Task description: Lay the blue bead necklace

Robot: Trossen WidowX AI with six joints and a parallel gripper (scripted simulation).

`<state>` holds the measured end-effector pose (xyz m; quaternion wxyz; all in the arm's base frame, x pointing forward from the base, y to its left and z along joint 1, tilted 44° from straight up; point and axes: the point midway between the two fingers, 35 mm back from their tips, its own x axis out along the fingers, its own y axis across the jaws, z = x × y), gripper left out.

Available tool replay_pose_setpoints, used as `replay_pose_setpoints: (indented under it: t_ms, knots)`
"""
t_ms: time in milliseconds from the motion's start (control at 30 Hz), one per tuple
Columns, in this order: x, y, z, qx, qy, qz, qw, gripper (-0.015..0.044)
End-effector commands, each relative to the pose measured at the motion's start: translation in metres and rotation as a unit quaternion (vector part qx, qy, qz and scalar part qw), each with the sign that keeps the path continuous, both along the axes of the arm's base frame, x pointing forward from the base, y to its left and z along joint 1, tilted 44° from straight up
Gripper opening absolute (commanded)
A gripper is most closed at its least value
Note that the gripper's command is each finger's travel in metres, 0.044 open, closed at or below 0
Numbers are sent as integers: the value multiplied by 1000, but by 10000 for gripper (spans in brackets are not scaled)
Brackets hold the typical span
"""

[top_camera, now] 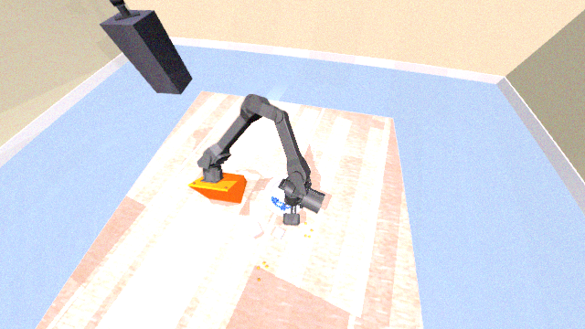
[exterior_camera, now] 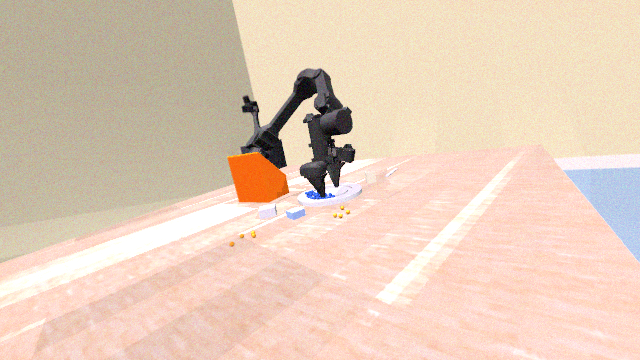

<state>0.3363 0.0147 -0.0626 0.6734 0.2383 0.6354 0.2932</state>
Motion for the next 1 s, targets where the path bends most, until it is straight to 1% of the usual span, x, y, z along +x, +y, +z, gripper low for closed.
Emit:
replay_pose_setpoints:
  t_ms: [0, 333, 367, 400, 433, 533, 600, 967]
  knots:
    - [1, -3, 2, -2, -3, 1, 1000, 440]
    - [1, -3, 2, -2, -3, 1, 1000, 440]
    - [1, -3, 3, -3, -9, 6, 1000, 414]
    - [0, -4, 5, -3, -24, 22, 999, 387]
    - [-1, -6, 8, -4, -50, 49, 998, 380]
    - [-5, -13, 18, -7, -142, 144, 979, 380]
    - [-7, -16, 23, -8, -182, 186, 965, 380]
    - [-7, -16, 23, -9, -187, 191, 964, 380]
